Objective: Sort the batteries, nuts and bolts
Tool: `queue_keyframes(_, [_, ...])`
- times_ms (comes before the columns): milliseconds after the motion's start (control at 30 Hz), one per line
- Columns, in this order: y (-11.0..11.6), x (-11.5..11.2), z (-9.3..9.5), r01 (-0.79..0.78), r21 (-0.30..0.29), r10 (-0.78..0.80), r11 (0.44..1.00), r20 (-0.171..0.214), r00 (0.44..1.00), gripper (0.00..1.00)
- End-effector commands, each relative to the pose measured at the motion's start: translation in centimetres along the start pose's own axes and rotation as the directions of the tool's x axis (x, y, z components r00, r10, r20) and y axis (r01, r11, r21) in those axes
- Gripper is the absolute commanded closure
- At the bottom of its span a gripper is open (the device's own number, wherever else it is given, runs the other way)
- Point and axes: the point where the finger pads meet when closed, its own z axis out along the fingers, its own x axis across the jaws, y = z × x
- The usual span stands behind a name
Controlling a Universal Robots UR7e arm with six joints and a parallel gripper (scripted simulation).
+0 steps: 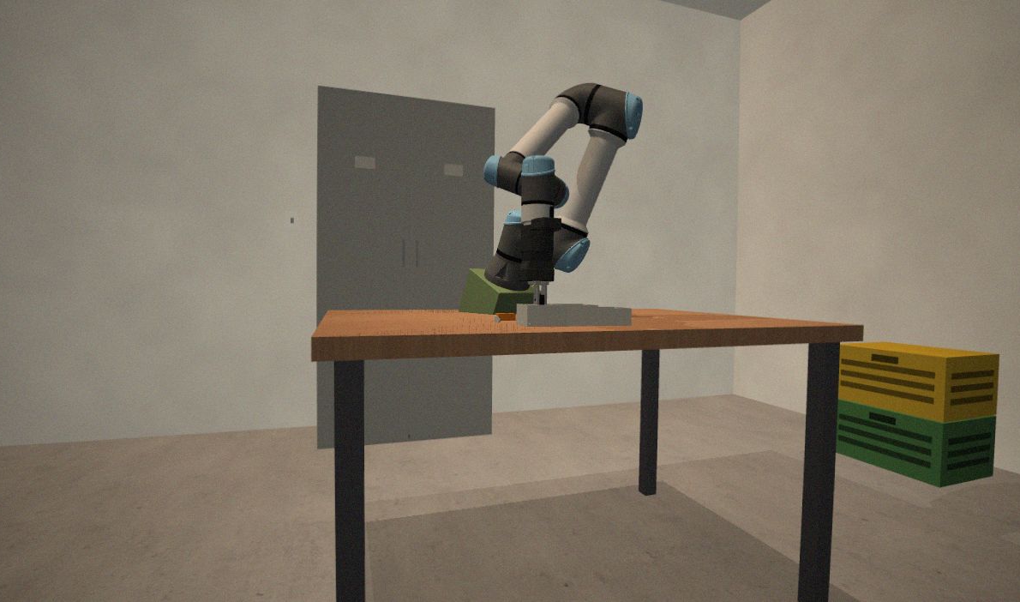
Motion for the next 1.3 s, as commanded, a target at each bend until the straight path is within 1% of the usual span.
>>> queue_keyframes(0, [-0.1, 0.1, -1.0, 0.000, 0.002, 0.000, 1.000, 0.000, 1.000, 0.69])
queue_keyframes(200, [-0.1, 0.1, -1.6, 0.000, 0.002, 0.000, 1.000, -0.001, 1.000, 0.69])
queue_keyframes(300, [-0.1, 0.1, -2.8, 0.000, 0.002, 0.000, 1.000, 0.000, 1.000, 0.69])
queue_keyframes(367, [-0.1, 0.1, -2.8, 0.000, 0.002, 0.000, 1.000, 0.000, 1.000, 0.69])
queue_keyframes(500, [-0.1, 0.1, -4.4, 0.000, 0.002, 0.000, 1.000, -0.001, 1.000, 0.69])
queue_keyframes(533, [-0.1, 0.1, -4.5, 0.000, 0.002, 0.000, 1.000, -0.001, 1.000, 0.69])
queue_keyframes(833, [-0.1, 0.1, -4.5, -0.001, 0.001, 0.001, 1.000, 0.000, 1.000, 0.69])
queue_keyframes(867, [0.0, -0.6, -4.3, 0.001, -0.002, -0.001, 1.000, 0.003, 1.000, 0.69])
queue_keyframes(933, [0.0, -0.6, -4.3, 0.001, -0.002, -0.001, 1.000, 0.003, 1.000, 0.69])
queue_keyframes(1267, [-0.1, -5.6, -4.3, 0.001, -0.003, -0.001, 1.000, 0.003, 1.000, 0.69])
